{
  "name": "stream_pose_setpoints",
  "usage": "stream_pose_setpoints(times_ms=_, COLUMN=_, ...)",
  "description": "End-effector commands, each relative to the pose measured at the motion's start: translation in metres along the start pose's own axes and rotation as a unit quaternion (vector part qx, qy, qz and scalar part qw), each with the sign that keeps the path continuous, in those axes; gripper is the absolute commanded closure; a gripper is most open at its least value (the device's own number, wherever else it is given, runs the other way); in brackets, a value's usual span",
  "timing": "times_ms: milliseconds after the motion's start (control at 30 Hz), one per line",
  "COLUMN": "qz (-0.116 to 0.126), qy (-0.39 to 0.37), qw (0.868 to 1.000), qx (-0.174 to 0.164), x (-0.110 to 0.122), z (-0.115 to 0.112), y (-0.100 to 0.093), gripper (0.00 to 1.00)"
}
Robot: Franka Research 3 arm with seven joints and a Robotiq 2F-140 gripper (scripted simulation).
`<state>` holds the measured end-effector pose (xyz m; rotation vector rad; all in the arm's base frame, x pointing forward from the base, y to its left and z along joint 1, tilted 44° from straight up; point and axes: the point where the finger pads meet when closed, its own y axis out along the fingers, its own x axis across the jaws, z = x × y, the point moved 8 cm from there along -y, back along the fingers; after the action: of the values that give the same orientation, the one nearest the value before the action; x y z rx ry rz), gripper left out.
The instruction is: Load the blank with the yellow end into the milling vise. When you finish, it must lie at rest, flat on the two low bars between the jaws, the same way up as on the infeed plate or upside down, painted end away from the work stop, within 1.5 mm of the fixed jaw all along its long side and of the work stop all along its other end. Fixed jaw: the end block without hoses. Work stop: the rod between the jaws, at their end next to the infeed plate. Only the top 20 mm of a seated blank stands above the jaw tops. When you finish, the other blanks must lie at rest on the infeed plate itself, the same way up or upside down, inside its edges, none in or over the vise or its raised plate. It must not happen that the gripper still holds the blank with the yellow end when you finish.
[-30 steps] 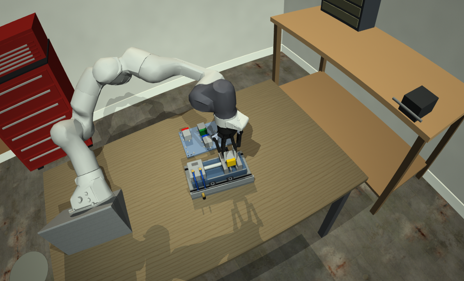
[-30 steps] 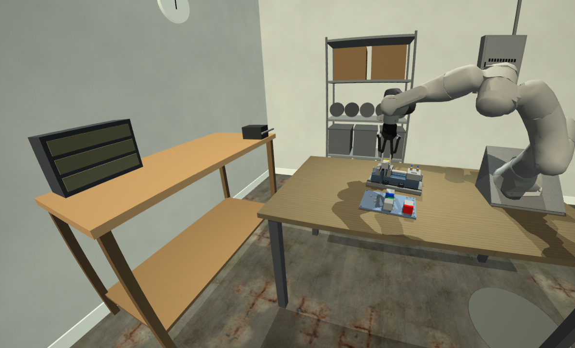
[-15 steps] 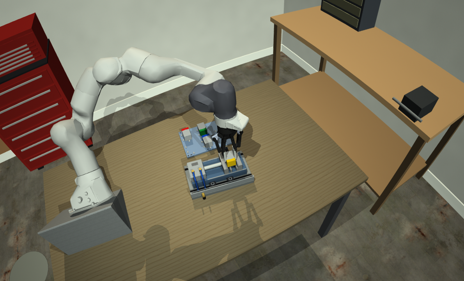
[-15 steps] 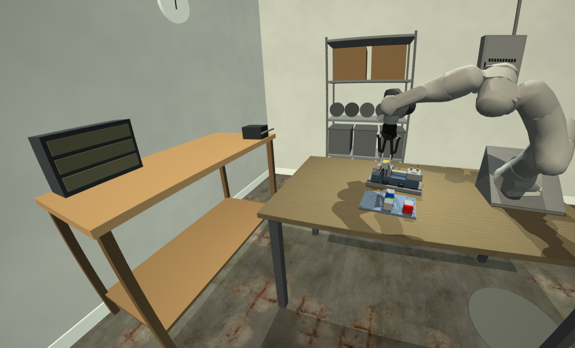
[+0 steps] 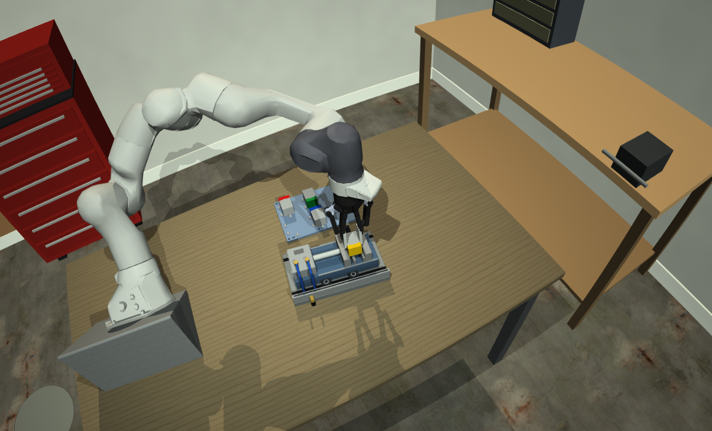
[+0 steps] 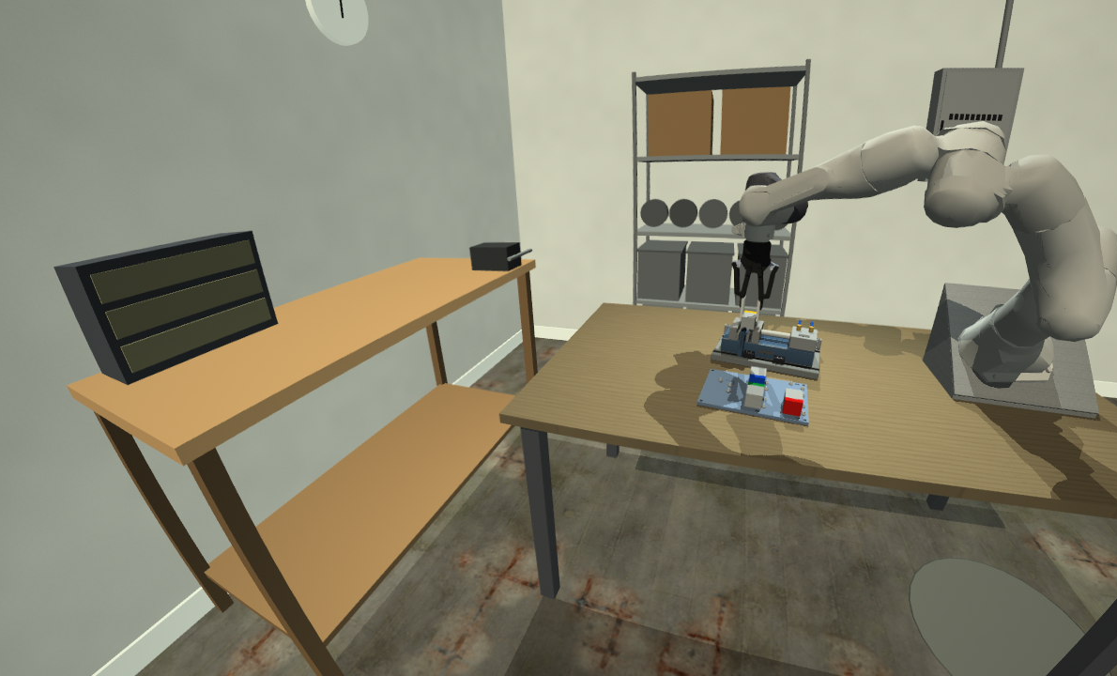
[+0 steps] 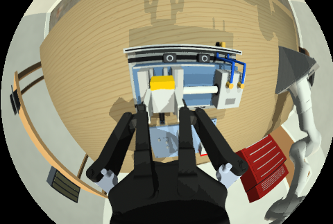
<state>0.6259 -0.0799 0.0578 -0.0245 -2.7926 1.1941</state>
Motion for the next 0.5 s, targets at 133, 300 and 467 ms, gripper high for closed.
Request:
stream_pose_setpoints(times_ms=133, qz=0.002, qy=-0.001, qw=1.0, qx=0.0, x=-0.0004, z=-0.0002, y=0.0006, gripper=1.0)
stream_pose_setpoints(times_ms=300, qz=0.002, qy=-0.001, qw=1.0, qx=0.0, x=-0.0004, z=-0.0002, y=0.0006, gripper=1.0)
stream_pose_setpoints(times_ms=467, qz=0.002, qy=-0.001, qw=1.0, qx=0.0, x=-0.0005, z=-0.0004, y=0.0018, gripper=1.0)
